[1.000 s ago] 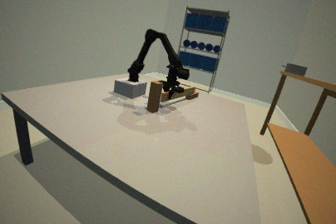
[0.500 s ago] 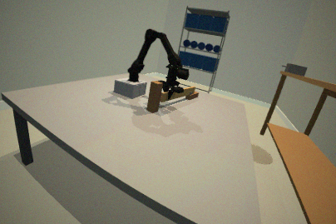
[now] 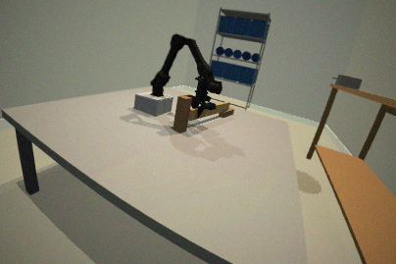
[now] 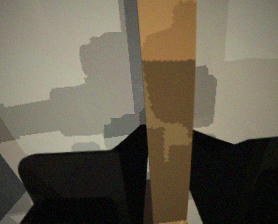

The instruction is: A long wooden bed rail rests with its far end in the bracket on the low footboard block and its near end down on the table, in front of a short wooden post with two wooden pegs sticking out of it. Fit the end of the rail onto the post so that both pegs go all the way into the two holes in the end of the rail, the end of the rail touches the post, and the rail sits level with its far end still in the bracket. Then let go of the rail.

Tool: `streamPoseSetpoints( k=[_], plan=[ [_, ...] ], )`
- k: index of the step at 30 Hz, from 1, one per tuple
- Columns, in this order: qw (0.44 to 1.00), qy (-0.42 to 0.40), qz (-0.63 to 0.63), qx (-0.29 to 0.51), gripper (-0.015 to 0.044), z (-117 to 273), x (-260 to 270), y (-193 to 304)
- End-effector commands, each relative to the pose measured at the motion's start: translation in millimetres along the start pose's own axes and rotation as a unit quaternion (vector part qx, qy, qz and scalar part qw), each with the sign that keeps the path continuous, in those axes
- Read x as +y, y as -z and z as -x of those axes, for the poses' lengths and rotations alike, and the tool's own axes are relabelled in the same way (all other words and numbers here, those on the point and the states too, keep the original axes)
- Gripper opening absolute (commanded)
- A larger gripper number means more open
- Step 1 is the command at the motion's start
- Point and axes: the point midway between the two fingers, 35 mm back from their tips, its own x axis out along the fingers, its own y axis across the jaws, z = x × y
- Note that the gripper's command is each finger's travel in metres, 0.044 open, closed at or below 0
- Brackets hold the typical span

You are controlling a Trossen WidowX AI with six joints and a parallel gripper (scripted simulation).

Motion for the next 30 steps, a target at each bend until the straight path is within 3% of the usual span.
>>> streamPoseSetpoints(
  k=[1, 30],
  plan=[
    [1.0, 0.001, 0.001, 0.002, 0.0, 0.2, -0.3, 2.3],
    [1.0, 0.001, 0.001, 0.002, 0.0, 1.1, -0.4, 11.4]
  ],
)
